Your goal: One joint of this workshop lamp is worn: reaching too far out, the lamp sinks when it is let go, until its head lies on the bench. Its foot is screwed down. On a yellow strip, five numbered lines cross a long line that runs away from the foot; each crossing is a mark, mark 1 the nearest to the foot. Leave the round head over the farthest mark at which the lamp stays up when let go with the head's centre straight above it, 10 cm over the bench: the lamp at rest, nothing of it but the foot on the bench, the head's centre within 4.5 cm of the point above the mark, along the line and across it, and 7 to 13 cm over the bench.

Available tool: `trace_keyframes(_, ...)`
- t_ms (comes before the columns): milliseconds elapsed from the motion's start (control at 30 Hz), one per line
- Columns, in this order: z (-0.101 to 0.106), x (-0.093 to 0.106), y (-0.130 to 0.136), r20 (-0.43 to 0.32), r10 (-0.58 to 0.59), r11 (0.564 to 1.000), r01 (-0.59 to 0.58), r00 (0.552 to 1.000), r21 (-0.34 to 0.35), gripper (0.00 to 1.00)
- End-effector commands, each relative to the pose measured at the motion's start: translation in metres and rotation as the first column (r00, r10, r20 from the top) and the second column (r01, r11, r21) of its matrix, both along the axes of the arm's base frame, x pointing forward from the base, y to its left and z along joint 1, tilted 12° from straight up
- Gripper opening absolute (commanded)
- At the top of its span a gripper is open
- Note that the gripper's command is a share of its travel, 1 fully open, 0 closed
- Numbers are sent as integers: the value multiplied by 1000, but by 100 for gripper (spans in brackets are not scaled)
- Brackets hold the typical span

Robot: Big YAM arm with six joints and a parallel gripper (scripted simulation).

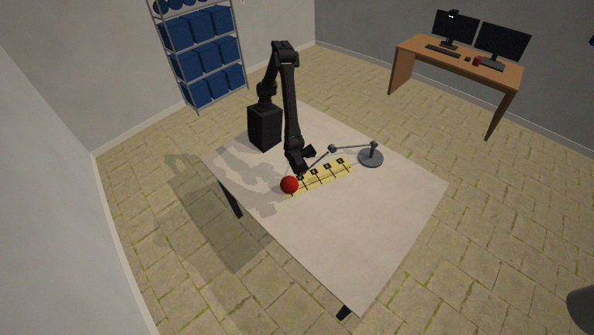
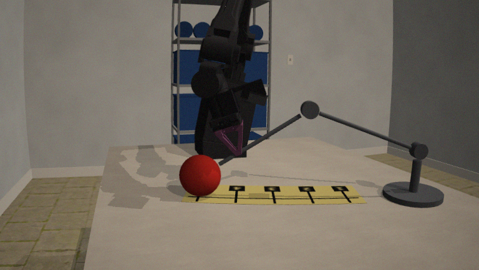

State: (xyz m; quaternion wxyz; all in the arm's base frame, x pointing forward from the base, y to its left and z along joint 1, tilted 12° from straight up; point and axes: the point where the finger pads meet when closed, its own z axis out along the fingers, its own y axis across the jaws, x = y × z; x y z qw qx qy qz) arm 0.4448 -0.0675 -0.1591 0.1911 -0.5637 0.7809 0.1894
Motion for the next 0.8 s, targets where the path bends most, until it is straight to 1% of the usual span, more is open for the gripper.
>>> trace_keyframes(0, 8, 5, 2, 9, -3, 1000, 3, 1000, -3, 0)
trace_keyframes(433, 38, 16, 25, 13, -12, 1000, 12, 1000, -2, 0)
trace_keyframes(767, 40, 15, 27, 3, -12, 1000, 12, 1000, -8, 0)
